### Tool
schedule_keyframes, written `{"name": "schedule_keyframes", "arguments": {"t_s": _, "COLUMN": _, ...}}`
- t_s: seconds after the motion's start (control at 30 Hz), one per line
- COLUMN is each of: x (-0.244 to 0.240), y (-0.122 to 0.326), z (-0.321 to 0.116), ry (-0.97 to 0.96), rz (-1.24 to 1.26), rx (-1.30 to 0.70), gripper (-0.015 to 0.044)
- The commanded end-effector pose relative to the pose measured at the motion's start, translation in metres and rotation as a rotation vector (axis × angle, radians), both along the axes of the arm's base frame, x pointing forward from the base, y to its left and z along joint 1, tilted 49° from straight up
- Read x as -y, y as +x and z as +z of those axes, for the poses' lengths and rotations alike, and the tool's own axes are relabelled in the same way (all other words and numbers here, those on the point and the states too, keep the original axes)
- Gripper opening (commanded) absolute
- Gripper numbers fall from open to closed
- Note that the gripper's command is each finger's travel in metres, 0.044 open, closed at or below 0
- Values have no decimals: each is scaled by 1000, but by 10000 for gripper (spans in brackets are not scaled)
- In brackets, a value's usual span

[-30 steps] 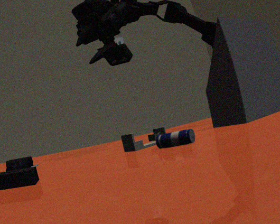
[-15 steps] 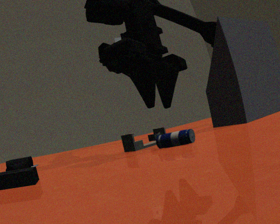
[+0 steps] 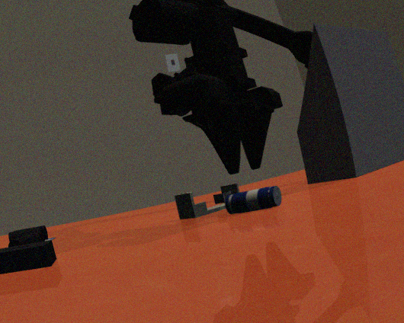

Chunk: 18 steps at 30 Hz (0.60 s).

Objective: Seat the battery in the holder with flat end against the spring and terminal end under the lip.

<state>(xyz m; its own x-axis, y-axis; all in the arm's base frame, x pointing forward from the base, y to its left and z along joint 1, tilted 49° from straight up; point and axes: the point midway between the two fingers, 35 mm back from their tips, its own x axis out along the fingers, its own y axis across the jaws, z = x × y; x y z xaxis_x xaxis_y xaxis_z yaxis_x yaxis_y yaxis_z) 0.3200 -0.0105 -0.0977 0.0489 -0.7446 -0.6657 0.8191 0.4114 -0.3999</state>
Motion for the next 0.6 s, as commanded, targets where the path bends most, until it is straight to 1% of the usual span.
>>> {"name": "schedule_keyframes", "arguments": {"t_s": 0.0, "x": 6, "y": -1, "z": -5, "ry": -7, "rz": 1, "rx": -9, "gripper": 242}}
{"name": "schedule_keyframes", "arguments": {"t_s": 0.57, "x": 27, "y": 0, "z": -23, "ry": -9, "rz": 1, "rx": -9, "gripper": 242}}
